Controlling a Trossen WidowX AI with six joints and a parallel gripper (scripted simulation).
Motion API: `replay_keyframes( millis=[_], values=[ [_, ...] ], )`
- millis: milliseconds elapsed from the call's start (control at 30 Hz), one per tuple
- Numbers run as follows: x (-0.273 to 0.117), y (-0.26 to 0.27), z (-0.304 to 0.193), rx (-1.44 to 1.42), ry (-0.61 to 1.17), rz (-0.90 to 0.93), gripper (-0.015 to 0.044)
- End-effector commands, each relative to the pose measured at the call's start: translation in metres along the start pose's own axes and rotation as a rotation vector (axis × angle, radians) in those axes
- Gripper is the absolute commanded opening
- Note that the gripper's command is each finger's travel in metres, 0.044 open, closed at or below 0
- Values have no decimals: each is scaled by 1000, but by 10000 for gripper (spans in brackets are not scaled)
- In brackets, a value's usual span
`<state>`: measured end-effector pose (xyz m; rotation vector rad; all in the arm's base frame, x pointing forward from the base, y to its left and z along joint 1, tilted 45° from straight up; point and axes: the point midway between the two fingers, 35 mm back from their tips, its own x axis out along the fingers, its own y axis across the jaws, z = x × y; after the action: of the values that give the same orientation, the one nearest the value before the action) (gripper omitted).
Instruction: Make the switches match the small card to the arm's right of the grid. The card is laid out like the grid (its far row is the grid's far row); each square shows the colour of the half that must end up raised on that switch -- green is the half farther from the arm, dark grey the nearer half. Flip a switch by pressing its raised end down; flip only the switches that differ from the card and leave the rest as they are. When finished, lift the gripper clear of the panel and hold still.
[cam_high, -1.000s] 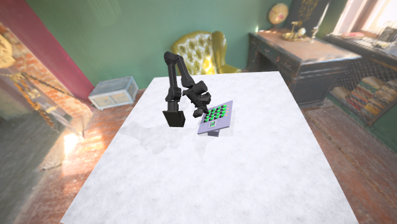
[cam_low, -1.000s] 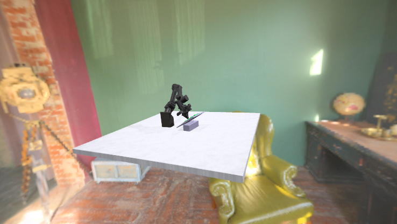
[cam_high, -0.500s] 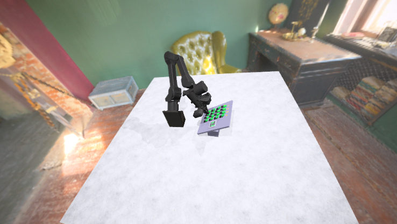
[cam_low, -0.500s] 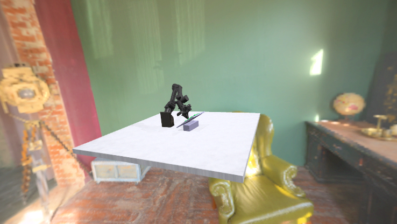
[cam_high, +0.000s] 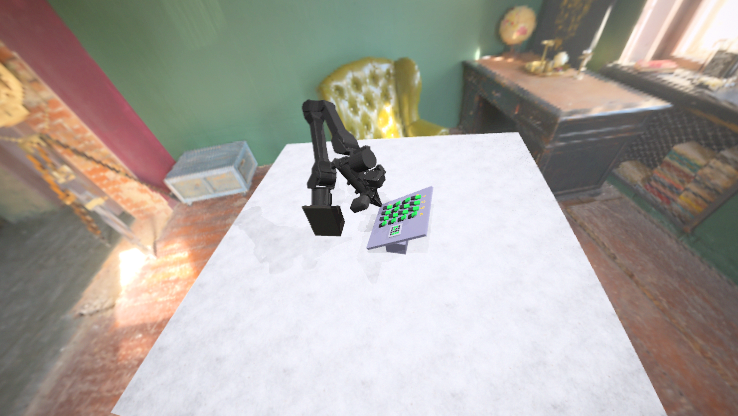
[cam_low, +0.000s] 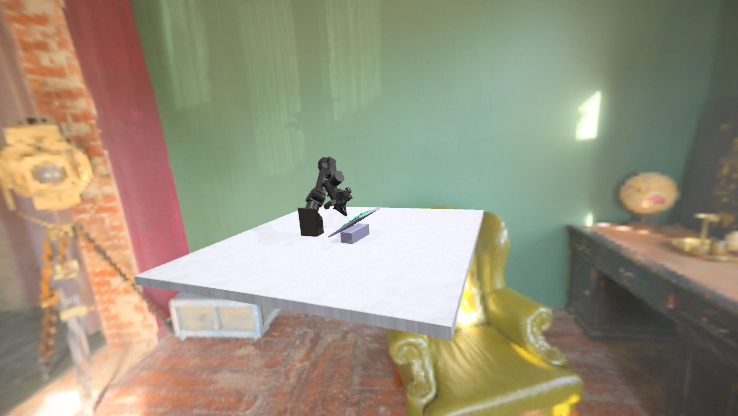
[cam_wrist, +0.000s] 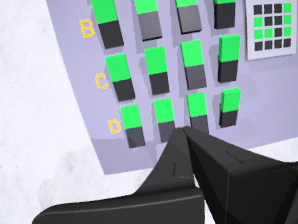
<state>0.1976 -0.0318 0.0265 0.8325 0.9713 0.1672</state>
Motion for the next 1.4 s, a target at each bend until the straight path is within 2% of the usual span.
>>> replay_keyframes(
  millis=[0, 200, 433, 600, 767, 1367],
  values=[
    [-26, 5, -1, -4, -22, 12, 0],
    [-26, 0, 0, -4, -22, 10, 0],
    [-26, -49, -1, -6, -23, 8, 0],
    [-25, -51, -1, -6, -22, 8, 0],
    [8, -50, 1, -7, 1, 10, 0],
    [27, -49, 1, -7, 1, 12, 0]
  ],
)
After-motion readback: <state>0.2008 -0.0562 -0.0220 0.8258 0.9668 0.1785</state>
